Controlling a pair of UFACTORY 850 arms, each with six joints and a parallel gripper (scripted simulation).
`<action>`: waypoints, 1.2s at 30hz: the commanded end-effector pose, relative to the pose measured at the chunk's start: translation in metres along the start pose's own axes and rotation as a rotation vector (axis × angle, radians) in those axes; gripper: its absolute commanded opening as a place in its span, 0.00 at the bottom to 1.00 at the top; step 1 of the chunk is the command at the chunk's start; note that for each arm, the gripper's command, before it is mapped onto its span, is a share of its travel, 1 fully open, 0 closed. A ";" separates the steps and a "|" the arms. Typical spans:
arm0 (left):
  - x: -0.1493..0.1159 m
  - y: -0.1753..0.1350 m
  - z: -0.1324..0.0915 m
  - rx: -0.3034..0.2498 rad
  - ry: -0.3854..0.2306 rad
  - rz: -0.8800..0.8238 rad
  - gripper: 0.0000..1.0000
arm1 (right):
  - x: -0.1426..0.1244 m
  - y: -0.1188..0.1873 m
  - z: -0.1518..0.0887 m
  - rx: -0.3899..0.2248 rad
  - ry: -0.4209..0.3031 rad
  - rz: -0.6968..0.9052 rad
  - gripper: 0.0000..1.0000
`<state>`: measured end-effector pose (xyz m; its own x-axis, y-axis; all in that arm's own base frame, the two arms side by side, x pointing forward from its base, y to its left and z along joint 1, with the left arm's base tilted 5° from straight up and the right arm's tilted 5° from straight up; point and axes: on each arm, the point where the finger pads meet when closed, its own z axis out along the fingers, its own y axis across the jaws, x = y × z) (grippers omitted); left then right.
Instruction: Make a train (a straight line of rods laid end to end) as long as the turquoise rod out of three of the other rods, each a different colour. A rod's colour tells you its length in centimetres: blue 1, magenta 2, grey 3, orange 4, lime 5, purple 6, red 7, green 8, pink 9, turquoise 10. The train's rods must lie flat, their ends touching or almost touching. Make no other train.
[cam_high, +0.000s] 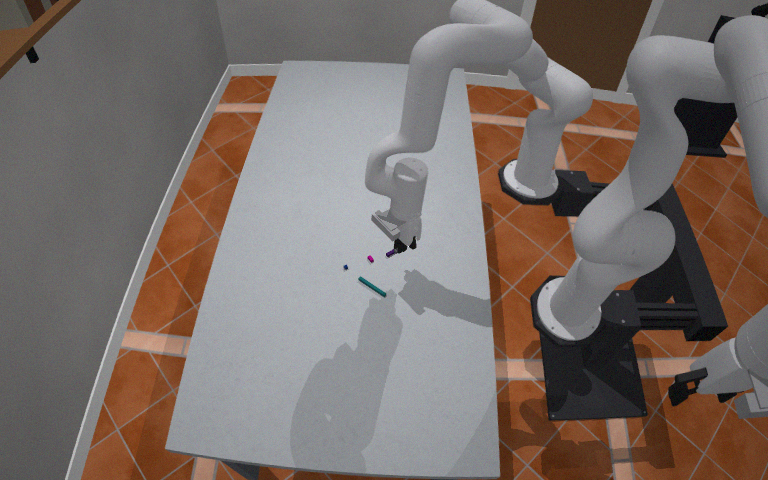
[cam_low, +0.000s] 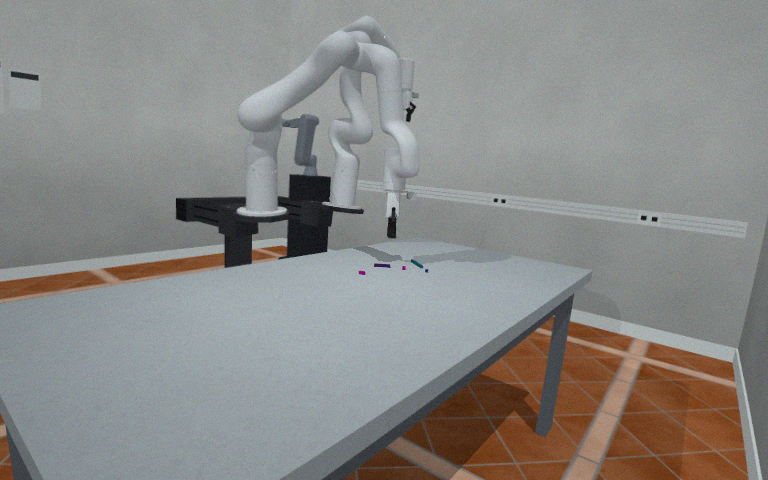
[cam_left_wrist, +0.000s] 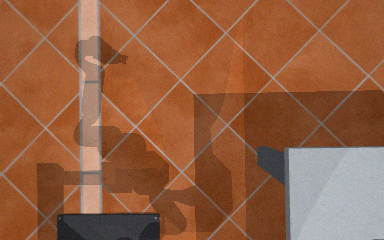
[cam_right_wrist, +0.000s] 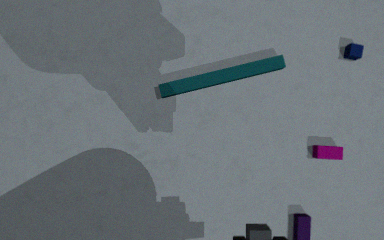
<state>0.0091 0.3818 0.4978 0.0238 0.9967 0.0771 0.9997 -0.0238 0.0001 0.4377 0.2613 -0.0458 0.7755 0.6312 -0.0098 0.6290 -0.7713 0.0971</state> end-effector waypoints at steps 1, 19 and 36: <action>0.000 0.000 -0.001 0.000 0.002 0.000 1.00 | 0.011 0.008 0.000 0.014 -0.017 -0.088 0.06; 0.000 0.000 -0.001 0.000 0.002 0.000 1.00 | 0.058 0.051 0.003 0.005 -0.017 -0.556 0.06; 0.000 0.000 -0.001 0.000 0.002 0.000 1.00 | 0.090 0.084 0.004 0.010 -0.017 -0.916 0.06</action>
<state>0.0091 0.3818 0.4978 0.0238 0.9967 0.0771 0.9997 -0.0238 0.0001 0.5452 0.2543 -0.0436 0.0945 0.9912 -0.0931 0.9875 -0.0815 0.1347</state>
